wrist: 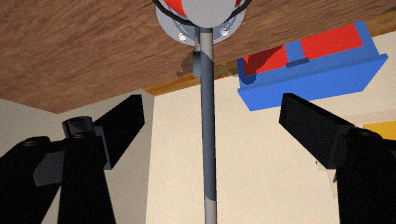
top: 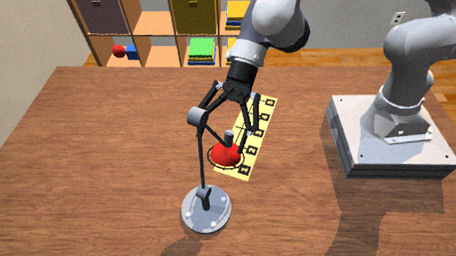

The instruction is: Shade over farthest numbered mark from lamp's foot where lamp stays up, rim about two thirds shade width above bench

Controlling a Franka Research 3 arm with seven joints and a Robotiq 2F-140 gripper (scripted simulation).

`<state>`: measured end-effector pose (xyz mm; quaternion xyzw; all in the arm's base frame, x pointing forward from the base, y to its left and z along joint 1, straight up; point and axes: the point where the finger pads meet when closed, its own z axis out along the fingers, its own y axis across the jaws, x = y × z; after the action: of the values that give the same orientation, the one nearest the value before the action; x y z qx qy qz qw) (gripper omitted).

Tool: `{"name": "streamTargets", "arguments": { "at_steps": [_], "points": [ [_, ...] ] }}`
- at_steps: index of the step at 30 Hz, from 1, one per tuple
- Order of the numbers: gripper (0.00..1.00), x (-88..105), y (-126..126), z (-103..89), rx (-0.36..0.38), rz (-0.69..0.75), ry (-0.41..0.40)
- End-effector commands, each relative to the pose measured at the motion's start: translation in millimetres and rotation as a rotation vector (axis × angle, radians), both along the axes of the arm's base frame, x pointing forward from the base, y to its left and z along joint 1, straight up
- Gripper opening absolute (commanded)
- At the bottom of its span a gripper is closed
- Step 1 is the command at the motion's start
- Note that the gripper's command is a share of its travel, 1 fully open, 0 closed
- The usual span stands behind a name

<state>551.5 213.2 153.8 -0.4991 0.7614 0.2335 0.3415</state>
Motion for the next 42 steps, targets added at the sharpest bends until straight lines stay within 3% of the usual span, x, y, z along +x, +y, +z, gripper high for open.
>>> {"name": "streamTargets", "arguments": {
  "at_steps": [1,31,42],
  "points": [
    [0.10,2.1,-1,0.5,-0.006,0.005,-0.013],
    [0.10,0.4,0,0.4,-0.001,0.000,-0.002],
    [0.10,-1.5,-20,-12.1,-0.007,0.033,-0.015]
  ]
}}
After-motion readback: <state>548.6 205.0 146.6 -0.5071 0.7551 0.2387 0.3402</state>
